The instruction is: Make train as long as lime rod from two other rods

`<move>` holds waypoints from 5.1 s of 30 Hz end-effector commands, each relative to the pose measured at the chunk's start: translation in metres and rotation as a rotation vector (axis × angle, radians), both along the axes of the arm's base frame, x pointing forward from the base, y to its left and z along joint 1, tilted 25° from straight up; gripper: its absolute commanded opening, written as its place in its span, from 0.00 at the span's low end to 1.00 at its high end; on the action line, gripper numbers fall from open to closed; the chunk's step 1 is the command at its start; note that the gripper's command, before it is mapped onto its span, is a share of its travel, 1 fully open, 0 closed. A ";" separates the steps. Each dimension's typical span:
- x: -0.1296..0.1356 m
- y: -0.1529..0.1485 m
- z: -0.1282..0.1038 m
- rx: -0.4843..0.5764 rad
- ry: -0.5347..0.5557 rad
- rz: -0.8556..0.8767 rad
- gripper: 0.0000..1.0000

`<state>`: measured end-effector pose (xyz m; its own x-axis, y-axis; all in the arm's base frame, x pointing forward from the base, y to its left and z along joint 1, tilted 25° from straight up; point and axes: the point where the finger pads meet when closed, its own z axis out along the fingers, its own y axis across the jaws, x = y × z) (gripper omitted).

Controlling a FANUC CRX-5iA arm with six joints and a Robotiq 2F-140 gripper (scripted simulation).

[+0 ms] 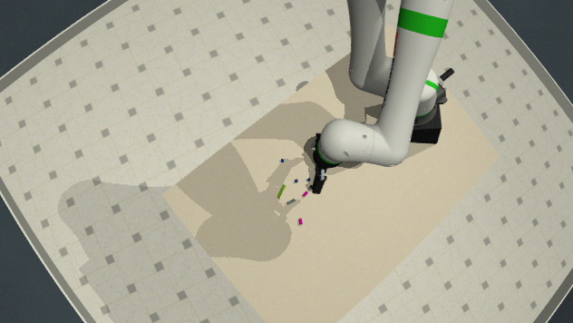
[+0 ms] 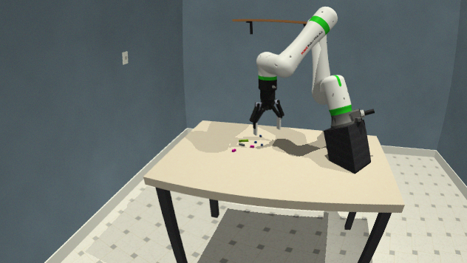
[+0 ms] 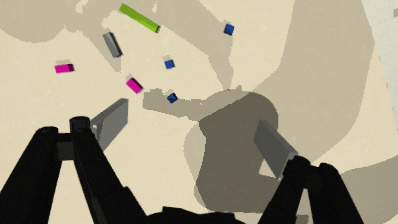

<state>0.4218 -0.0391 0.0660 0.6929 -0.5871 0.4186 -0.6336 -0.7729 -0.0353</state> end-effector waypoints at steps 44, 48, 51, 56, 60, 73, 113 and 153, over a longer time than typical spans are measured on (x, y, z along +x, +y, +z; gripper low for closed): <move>0.012 -0.009 0.007 -0.171 0.121 0.447 1.00; 0.014 -0.011 0.009 -0.208 0.147 0.545 1.00; 0.017 -0.013 0.010 -0.252 0.179 0.661 1.00; 0.021 -0.017 0.013 -0.311 0.220 0.814 1.00; 0.025 -0.020 0.015 -0.360 0.255 0.943 1.00; 0.035 -0.030 0.020 -0.511 0.363 1.339 1.00; 0.037 -0.032 0.022 -0.541 0.385 1.419 1.00; 0.037 -0.032 0.022 -0.541 0.385 1.419 1.00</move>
